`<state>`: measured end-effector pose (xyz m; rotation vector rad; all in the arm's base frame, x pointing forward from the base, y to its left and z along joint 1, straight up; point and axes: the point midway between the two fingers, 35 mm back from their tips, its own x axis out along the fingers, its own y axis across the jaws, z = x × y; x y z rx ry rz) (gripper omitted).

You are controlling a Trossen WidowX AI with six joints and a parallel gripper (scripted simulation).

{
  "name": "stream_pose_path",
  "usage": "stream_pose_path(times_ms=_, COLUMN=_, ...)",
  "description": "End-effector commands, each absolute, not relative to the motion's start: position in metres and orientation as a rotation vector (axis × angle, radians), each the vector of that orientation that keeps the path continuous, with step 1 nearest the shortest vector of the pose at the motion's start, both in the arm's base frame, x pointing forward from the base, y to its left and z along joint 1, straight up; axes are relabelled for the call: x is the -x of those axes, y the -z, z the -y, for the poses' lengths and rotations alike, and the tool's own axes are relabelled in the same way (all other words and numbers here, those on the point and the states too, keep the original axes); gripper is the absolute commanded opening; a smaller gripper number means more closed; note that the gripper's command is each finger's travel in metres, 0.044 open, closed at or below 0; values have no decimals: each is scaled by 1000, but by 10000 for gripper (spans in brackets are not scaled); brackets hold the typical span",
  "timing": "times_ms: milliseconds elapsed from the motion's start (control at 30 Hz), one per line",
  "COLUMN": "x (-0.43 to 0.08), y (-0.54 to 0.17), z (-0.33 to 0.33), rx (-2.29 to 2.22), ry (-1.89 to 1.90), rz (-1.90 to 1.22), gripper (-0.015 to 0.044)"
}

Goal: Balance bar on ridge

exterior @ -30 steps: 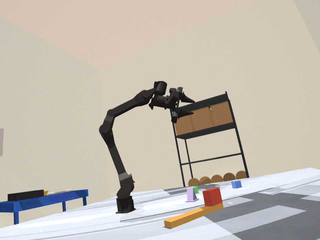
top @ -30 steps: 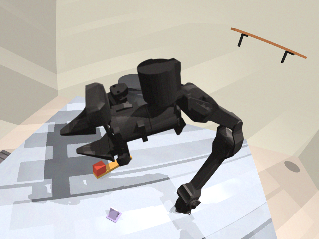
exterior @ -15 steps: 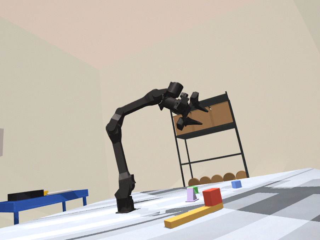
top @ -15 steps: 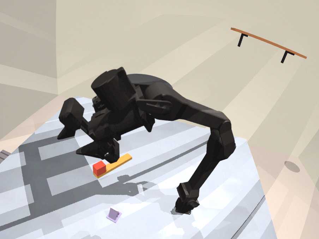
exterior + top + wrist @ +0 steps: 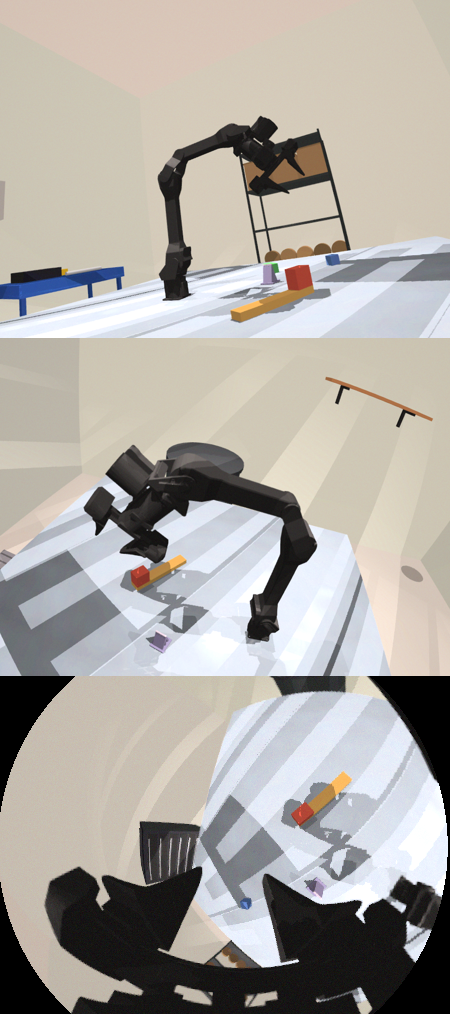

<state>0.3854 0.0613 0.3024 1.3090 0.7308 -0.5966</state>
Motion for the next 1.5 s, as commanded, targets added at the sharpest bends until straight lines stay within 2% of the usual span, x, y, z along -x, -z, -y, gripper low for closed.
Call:
stream_pose_path(times_ms=0, x=-388, y=-289, z=-44, rx=-1333, ry=678, rz=-746, gripper=315)
stream_pose_path(times_ms=500, x=-384, y=-229, z=35, rx=-1440, ry=1072, rz=-812, gripper=315)
stream_pose_path(times_ms=1067, x=-348, y=-170, z=116, rx=-1602, ry=1542, rz=-866, gripper=315)
stream_pose_path(times_ms=1467, x=-348, y=-131, z=124, rx=-1618, ry=1583, rz=-869, gripper=315)
